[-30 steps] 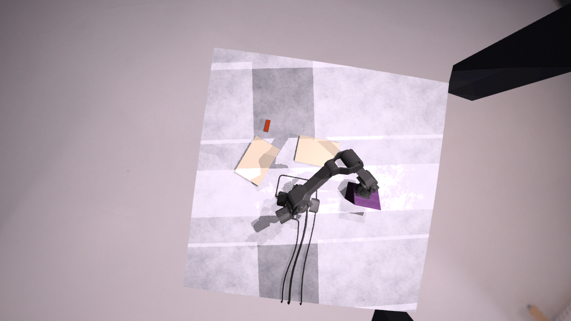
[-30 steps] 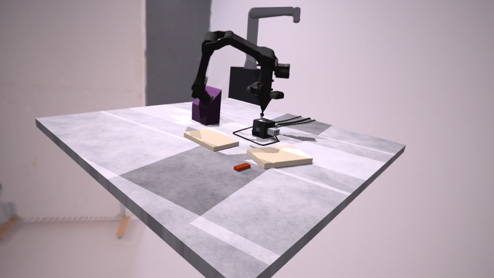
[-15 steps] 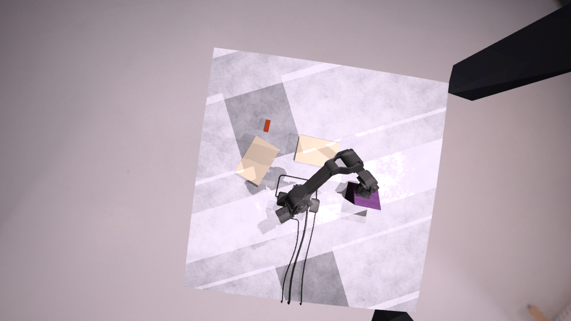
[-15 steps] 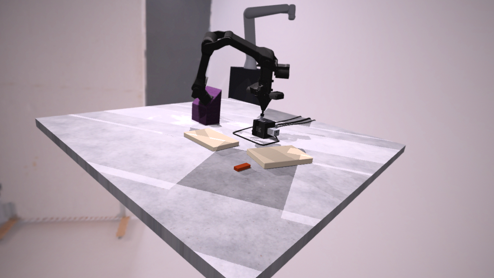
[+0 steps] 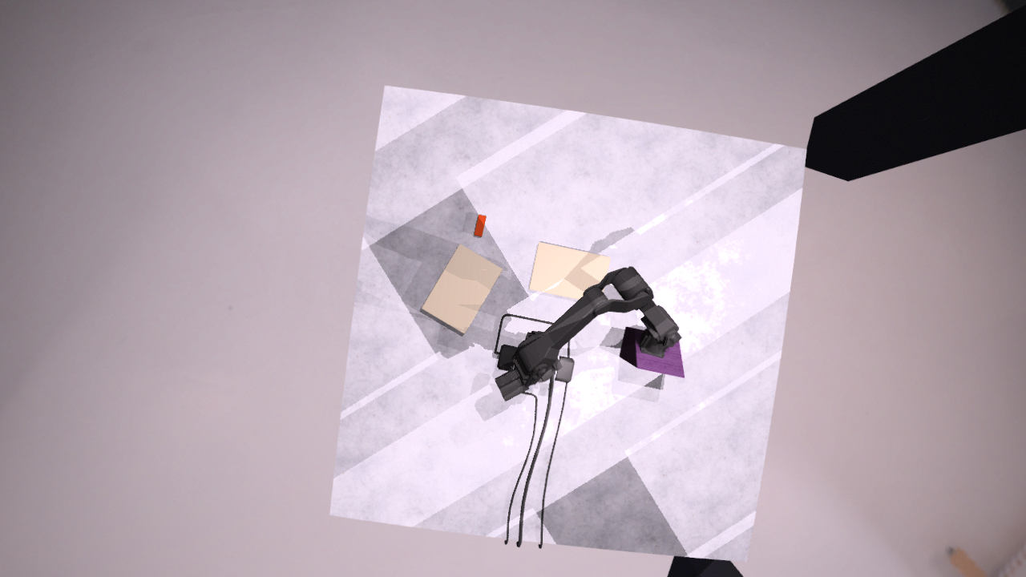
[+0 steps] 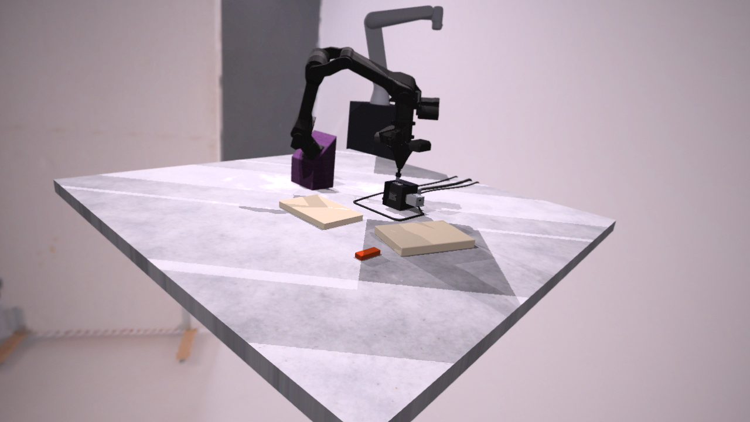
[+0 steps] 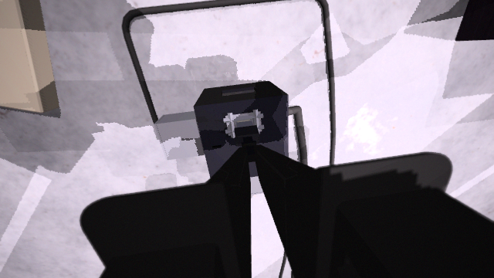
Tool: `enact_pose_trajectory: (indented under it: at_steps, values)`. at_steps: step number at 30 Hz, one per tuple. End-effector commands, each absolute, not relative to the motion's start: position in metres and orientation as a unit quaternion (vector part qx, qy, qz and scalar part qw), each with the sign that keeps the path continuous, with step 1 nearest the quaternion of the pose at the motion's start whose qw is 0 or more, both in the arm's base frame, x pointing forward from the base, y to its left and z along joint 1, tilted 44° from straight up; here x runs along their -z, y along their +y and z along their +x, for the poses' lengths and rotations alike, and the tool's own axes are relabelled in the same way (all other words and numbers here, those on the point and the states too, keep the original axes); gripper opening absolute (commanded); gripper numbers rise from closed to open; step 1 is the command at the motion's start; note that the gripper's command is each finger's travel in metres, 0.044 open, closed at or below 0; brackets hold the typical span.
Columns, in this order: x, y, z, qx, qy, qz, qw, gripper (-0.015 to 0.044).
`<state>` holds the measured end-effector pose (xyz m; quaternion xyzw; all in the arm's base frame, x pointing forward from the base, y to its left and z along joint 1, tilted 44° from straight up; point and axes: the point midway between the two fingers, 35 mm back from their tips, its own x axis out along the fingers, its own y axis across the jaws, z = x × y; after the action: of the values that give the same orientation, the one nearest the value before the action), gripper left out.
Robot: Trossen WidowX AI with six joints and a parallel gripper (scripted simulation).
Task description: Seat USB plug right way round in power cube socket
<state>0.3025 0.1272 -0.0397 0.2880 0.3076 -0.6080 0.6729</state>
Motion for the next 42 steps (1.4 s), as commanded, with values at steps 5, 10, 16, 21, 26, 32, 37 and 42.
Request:
enact_pose_trajectory:
  at_steps: [5,10,16,21,26,32,37,42]
  values:
    - [0.0408,0.1272,0.3024,0.606,0.312,0.289,0.672,0.0]
    - [0.0415,0.127,0.3024,0.606,0.313,0.291,0.671,0.0]
    - [0.0423,0.1267,0.3024,0.605,0.315,0.292,0.67,0.0]
    - [0.0429,0.1266,0.3024,0.605,0.316,0.294,0.67,0.0]
    - [0.0436,0.1264,0.3024,0.604,0.317,0.295,0.669,0.0]
    - [0.0441,0.1259,0.3024,0.604,0.317,0.295,0.669,0.0]
    - [0.0446,0.1255,0.3025,0.604,0.317,0.295,0.669,0.0]
    - [0.045,0.1251,0.3025,0.604,0.317,0.295,0.669,0.0]
